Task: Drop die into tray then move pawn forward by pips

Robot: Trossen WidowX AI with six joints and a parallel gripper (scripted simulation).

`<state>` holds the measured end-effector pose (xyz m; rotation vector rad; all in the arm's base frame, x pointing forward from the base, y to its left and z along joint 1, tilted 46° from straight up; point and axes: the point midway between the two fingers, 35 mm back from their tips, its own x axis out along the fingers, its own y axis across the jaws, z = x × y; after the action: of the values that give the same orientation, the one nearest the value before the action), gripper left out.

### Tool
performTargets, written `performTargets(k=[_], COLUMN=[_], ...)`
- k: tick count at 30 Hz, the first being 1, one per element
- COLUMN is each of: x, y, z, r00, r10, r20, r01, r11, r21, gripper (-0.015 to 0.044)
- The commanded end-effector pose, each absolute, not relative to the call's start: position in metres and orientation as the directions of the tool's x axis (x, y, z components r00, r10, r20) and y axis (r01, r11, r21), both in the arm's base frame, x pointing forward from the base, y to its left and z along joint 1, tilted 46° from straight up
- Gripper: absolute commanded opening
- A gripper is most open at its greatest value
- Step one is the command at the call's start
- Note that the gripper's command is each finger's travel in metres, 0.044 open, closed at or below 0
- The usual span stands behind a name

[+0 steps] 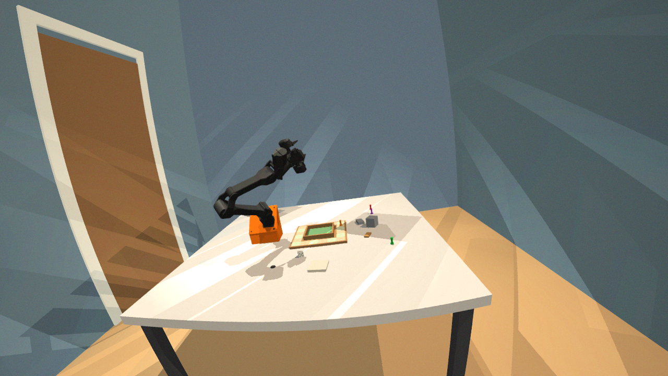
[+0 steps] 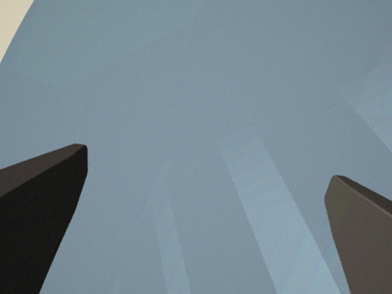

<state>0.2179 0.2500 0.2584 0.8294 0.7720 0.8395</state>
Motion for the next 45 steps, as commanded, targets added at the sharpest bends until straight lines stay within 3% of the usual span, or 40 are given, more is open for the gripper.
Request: performTargets(k=[1,5,10,14,20,26,32,45], x=[0.22,0.257,0.295,0.308,0.299,0.256,0.2,0.199], y=[0.248,0.212,0.143,0.082,-0.012,-0.102,-0.167,-0.182], z=[0.257,0.237,0.207,0.186,0.163,0.152,0.161,0.153], r00=[0.459,0.611,0.752,0.775,0.662,0.378,0.051,0.04], r10=[0.852,0.707,0.422,0.164,-0.215,-0.542,-0.714,-0.718], r20=[-0.251,-0.355,-0.506,-0.61,-0.718,-0.75,-0.698,-0.694], r01=[-0.318,-0.302,-0.193,-0.076,0.029,-0.072,-0.335,-0.344], r11=[0.422,0.624,0.875,0.983,0.965,0.791,0.646,0.643], r21=[0.849,0.721,0.444,0.168,-0.262,-0.608,-0.686,-0.685], gripper=[0.0374,0.0275,0.0275,0.0275,0.0275,0.0275,0.0275,0.0275])
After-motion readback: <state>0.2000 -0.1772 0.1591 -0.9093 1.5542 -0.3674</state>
